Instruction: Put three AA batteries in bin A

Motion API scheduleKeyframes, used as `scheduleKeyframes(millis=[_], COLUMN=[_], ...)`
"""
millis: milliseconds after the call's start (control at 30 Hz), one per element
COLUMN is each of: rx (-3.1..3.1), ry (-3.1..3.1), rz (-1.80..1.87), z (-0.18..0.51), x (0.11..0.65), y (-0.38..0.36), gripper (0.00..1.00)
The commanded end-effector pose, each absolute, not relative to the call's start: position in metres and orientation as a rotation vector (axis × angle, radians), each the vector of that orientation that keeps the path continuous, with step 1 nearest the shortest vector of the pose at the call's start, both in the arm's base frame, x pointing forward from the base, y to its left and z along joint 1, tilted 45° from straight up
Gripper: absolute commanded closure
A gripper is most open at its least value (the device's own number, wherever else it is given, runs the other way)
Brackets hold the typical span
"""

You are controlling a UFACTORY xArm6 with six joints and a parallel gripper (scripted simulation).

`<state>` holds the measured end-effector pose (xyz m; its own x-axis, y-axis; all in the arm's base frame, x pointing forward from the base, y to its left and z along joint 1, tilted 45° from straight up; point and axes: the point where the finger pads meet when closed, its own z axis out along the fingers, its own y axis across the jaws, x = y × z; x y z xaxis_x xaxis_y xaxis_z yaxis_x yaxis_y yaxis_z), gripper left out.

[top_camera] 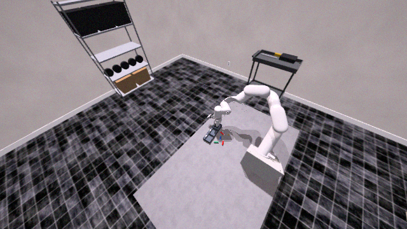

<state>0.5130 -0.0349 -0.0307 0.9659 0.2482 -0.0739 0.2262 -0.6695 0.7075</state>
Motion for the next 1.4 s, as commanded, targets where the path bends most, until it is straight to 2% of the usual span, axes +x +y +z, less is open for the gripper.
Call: scheduleKeyframes(millis=[0,1367], rx=[2.328,2.328], ry=[0.331,0.331], rz=[0.041,0.041], z=[-0.03,0.007], x=[0.514,0.507], y=[-0.034,0.003], gripper=[0.93,0.93])
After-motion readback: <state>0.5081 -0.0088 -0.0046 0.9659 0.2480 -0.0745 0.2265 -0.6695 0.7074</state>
